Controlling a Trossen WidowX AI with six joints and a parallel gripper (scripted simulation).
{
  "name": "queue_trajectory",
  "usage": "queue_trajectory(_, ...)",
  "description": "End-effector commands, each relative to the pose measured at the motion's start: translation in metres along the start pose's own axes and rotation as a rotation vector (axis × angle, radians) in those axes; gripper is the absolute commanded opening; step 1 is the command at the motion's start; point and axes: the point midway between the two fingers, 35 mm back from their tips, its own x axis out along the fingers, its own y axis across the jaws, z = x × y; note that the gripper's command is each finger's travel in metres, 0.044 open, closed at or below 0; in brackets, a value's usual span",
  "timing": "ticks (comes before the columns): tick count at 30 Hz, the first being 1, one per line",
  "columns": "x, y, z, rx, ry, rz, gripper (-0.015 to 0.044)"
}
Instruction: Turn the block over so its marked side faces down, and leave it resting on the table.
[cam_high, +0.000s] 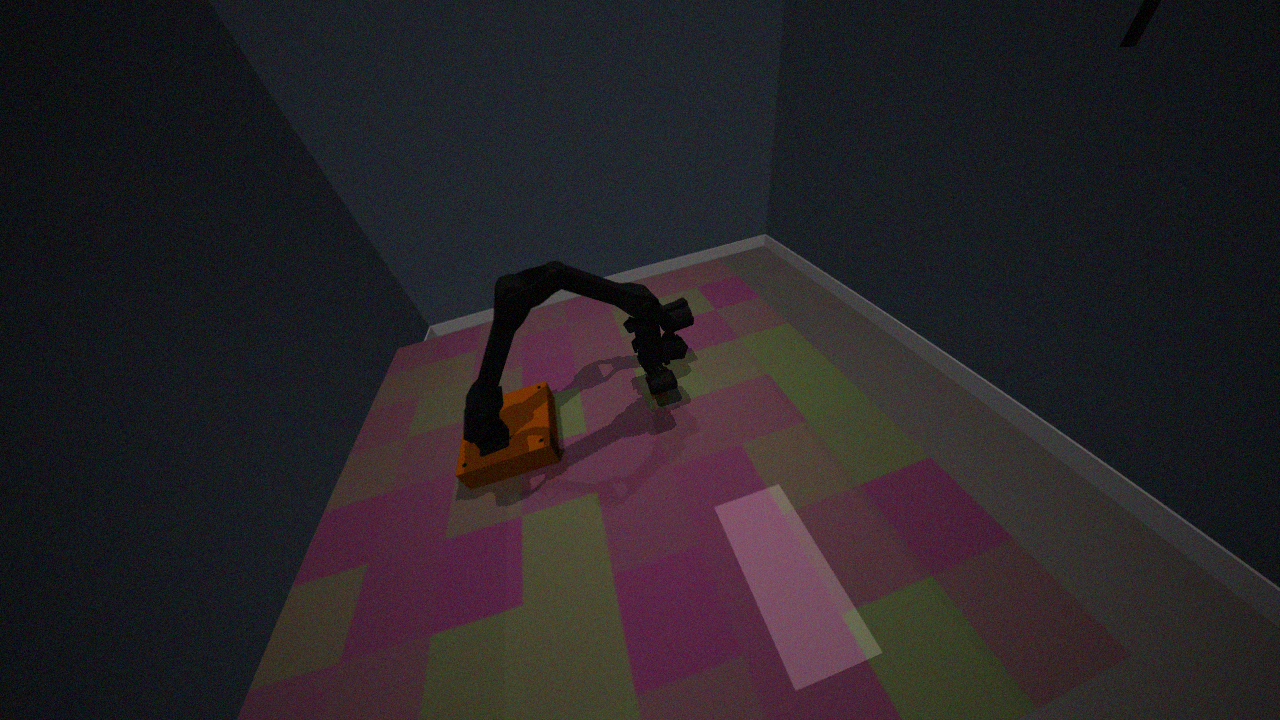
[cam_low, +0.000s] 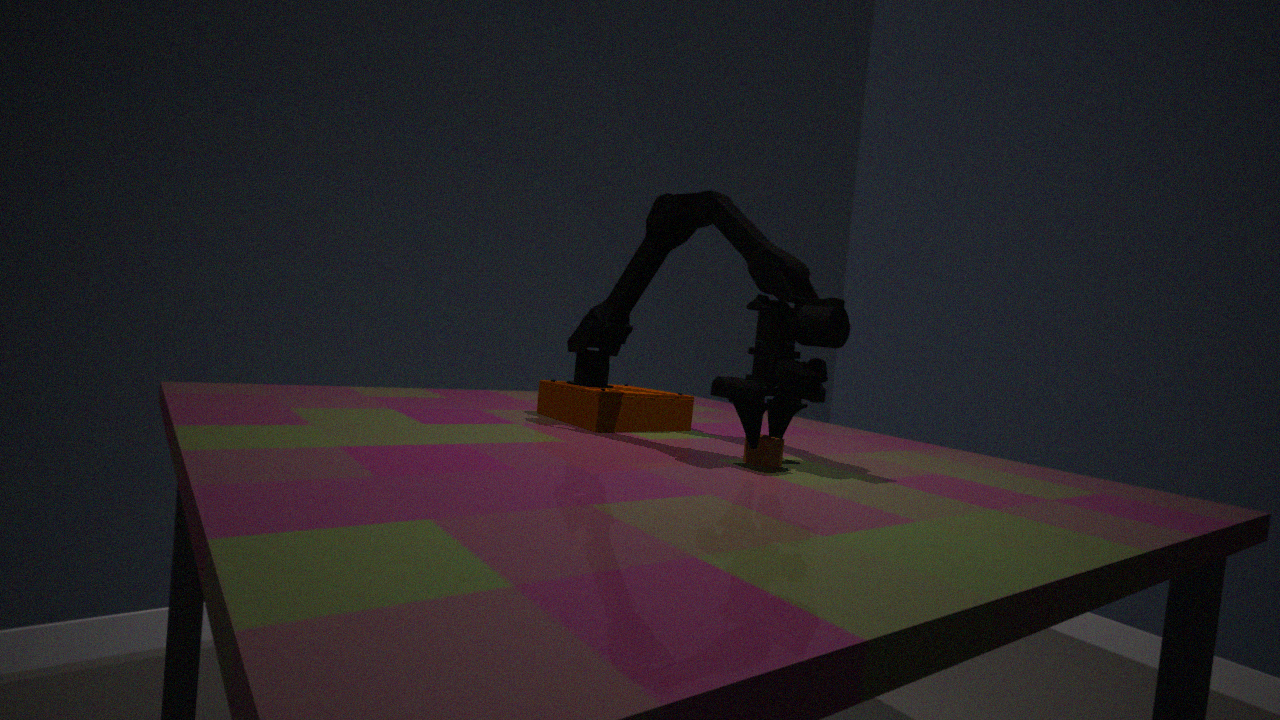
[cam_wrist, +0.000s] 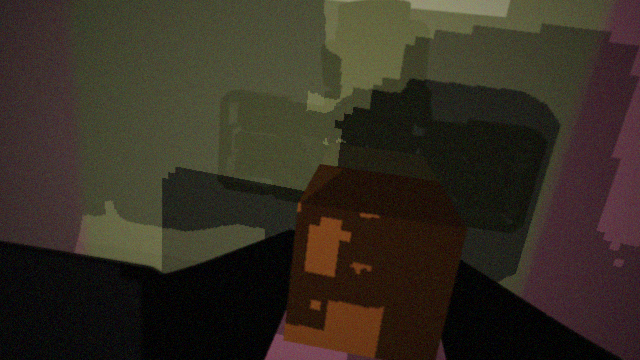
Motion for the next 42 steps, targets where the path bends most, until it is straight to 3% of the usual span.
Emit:
queue_trajectory(1,0.001,0.001,0.000,0.000,0.001,0.003,0.0097)
queue_trajectory(6,0.001,0.001,0.000,0.000,0.001,0.003,0.0064)
queue_trajectory(9,-0.010,0.001,0.000,0.000,0.001,0.003,0.0000)
queue_trajectory(18,-0.029,0.000,0.000,-0.001,-0.009,0.003,0.0000)
queue_trajectory(42,-0.018,0.001,0.002,-0.005,-0.342,0.000,0.0000)
